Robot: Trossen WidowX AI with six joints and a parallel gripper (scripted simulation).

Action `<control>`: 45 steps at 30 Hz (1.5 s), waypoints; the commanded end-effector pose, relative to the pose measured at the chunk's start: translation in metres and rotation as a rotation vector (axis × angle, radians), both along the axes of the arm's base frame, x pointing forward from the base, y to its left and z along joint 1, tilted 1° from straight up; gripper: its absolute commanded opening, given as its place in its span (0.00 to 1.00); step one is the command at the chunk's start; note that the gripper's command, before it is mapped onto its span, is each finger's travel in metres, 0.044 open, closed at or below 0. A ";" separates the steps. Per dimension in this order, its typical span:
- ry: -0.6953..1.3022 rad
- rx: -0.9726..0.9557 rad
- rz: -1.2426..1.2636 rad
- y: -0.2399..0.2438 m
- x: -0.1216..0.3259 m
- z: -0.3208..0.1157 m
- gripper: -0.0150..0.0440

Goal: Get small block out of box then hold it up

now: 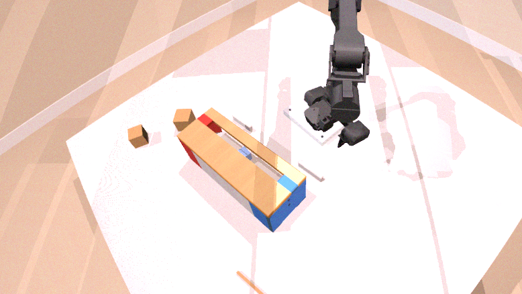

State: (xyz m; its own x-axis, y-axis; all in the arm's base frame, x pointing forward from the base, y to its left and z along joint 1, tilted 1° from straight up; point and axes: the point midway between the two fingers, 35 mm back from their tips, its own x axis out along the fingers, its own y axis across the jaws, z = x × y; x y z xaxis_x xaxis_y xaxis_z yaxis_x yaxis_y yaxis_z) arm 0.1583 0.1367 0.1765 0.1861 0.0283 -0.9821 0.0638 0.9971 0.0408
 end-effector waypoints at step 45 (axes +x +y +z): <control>0.315 -0.501 1.784 -0.097 0.144 0.003 0.93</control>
